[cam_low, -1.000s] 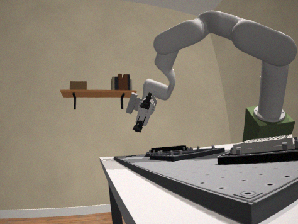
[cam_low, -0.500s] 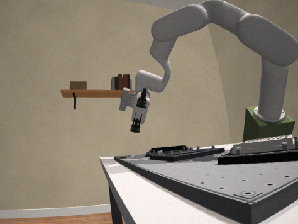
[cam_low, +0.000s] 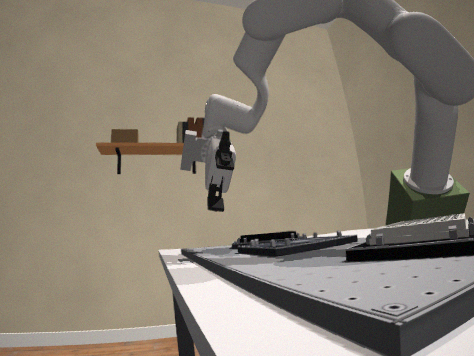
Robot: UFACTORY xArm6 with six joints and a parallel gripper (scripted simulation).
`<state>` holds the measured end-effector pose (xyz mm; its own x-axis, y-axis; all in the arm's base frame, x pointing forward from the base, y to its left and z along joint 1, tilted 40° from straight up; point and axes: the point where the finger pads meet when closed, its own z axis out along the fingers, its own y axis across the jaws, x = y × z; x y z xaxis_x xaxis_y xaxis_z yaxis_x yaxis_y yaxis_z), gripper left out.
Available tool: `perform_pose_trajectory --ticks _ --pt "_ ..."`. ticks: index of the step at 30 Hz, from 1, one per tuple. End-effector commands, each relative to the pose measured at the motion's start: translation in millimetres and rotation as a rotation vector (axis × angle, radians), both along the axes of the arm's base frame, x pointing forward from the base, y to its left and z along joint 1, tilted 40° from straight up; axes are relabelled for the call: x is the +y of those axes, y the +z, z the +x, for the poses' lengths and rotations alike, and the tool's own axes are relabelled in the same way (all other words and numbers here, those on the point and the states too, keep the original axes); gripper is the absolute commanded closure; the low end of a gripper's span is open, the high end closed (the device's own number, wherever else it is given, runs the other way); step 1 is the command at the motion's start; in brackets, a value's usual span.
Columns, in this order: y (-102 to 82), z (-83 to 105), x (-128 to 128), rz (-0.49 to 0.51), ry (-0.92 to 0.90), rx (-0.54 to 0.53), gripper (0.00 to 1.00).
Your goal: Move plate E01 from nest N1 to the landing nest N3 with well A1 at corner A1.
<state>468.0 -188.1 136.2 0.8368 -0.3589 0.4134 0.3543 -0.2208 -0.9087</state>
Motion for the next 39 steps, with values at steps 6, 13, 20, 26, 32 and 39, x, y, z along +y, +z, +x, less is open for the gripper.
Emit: perform_pose_trajectory --ticks 6,13,20,26,32,39 --pt "21.8 6.1 34 -0.108 0.056 0.069 0.0" --pt "33.0 6.5 56 -0.165 0.082 0.1 0.0" --pt "46.4 4.4 83 -0.223 0.104 0.127 0.0" --pt "55.6 1.0 102 -0.282 0.123 0.149 0.0" --pt "60.8 -1.8 113 -0.341 0.138 0.167 0.0" --pt "73.4 -10.9 141 -0.4 0.15 0.18 0.0"
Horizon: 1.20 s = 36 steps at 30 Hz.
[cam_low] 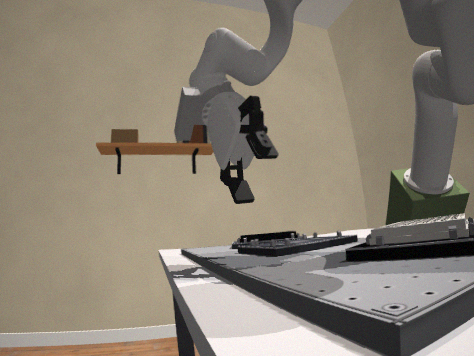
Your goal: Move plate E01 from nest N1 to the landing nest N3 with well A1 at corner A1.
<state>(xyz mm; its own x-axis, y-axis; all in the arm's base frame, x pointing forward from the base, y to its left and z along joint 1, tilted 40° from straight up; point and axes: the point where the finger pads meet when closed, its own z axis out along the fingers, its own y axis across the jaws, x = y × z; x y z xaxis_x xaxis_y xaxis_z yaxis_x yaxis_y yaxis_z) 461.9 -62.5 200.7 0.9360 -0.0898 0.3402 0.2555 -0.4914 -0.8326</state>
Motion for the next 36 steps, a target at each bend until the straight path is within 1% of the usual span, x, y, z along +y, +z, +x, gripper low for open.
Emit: perform_pose_trajectory --ticks 1,2,4,6,9,11,13,14,16,19,21,23,26,28,31,33,35,36 --pt "9.4 -5.2 17 -0.042 0.006 0.006 0.0" --pt "9.4 -5.2 17 -0.042 0.006 0.006 0.0" --pt "13.1 -9.0 25 -0.101 0.018 0.012 0.0" --pt "16.8 -12.8 34 -0.101 0.018 0.012 0.0" --pt "17.0 -13.0 34 -0.101 0.018 0.012 0.0" --pt "20.5 -17.4 42 -0.158 0.027 0.012 0.0" --pt "23.9 -21.7 51 -0.158 0.027 0.012 0.0" --pt "23.9 -21.7 51 -0.158 0.027 0.012 0.0" --pt "27.2 -26.7 59 -0.214 0.034 0.008 0.0" --pt "30.2 -31.2 66 -0.213 0.034 0.008 0.0" --pt "33.3 -36.8 73 -0.267 0.038 -0.001 0.0" --pt "35.9 -41.3 80 -0.267 0.038 -0.001 0.0" --pt "35.9 -41.3 80 -0.267 0.038 -0.001 0.0" --pt "38.8 -47.4 87 -0.319 0.039 -0.015 0.0" --pt "41.0 -51.8 93 -0.319 0.039 -0.015 0.0" --pt "43.8 -58.4 100 -0.368 0.039 -0.034 0.0" --pt "45.6 -62.6 104 -0.368 0.039 -0.034 0.0" --pt "46.9 -66.0 108 -0.397 0.037 -0.05 0.0"
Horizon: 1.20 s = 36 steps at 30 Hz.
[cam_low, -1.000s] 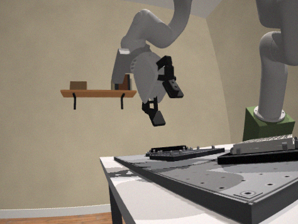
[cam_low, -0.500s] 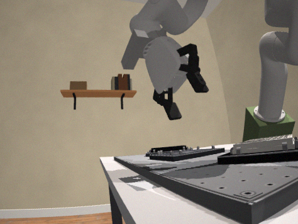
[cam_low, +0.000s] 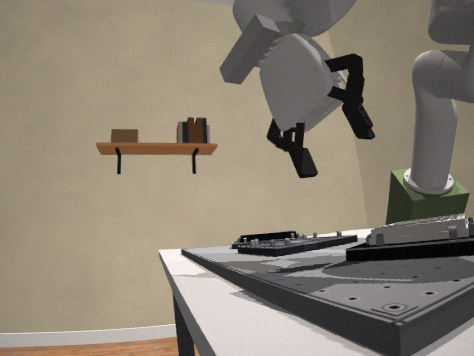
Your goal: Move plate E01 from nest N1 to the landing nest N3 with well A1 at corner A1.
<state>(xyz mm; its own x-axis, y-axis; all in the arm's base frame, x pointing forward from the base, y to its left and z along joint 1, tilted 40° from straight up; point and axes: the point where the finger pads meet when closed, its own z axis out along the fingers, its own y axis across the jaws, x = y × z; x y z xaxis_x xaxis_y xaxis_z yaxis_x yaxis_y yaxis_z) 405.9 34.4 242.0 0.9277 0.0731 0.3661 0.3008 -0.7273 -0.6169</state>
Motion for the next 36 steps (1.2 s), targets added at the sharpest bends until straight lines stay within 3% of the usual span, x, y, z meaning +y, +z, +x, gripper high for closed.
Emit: perform_pose_trajectory --ticks 1,7,22,36 --pt "6.9 -13.4 14 -0.073 -0.004 -0.036 0.0" --pt "9.6 -20.9 21 -0.1 -0.005 -0.055 0.0" --pt "21.7 -62.0 53 -0.229 -0.018 -0.206 0.0" --pt "23.0 -66.9 56 -0.238 -0.02 -0.222 0.0"
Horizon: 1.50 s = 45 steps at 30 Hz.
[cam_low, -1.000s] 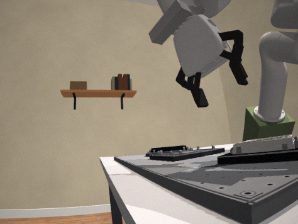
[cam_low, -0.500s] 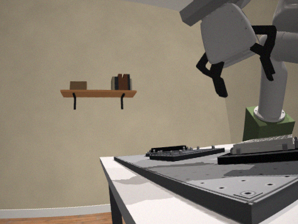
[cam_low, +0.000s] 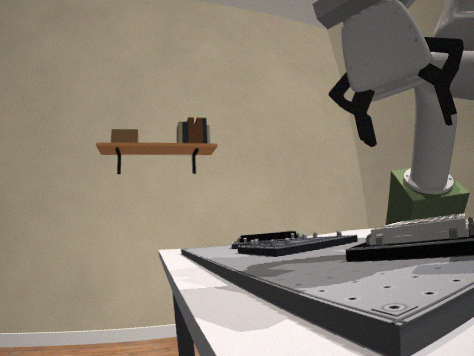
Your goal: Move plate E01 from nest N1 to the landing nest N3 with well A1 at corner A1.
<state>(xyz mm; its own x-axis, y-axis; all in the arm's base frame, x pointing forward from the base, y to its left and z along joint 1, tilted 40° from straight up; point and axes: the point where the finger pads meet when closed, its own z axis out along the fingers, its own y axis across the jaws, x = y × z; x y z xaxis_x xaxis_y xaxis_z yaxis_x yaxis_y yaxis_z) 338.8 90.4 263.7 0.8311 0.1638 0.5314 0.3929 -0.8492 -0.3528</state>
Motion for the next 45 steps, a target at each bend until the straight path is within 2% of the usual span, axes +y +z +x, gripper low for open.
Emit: perform_pose_trajectory --ticks 1,6,45 --pt "1.3 0.2 0 -0.001 -0.001 -0.004 0.0" --pt "1.3 0.2 0 -0.001 -0.001 -0.004 0.0" --pt "-43.7 23.2 29 -0.001 -0.001 -0.004 0.0"
